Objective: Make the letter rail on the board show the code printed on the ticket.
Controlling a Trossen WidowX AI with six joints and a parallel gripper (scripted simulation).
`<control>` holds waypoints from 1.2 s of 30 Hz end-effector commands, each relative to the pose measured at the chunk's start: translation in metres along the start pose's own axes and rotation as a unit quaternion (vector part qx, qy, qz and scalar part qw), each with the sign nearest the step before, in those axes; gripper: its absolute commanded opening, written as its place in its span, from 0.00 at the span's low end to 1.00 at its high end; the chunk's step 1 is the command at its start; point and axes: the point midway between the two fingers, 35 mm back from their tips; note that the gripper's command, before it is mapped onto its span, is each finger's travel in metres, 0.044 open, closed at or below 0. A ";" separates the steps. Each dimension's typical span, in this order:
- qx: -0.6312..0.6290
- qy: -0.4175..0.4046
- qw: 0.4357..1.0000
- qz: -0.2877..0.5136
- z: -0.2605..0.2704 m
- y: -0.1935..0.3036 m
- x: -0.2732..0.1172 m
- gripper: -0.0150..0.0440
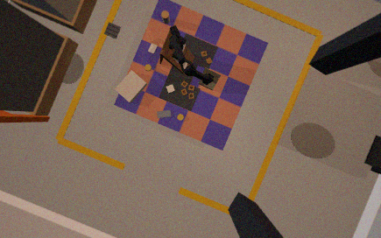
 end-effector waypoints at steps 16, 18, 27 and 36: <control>0.002 -0.002 1.000 0.000 0.007 0.001 0.001 0.25; 0.002 -0.002 1.000 0.000 0.008 0.001 0.001 0.25; 0.002 -0.003 1.000 0.000 0.011 0.001 0.002 0.25; 0.002 -0.003 1.000 0.000 0.014 0.001 0.002 0.25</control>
Point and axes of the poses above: the point midway between the two fingers, 35 mm back from their tips, its own x axis out along the fingers, its own z axis across the jaws, y = z × x, and after that the axes turned 8 degrees about x, right-handed
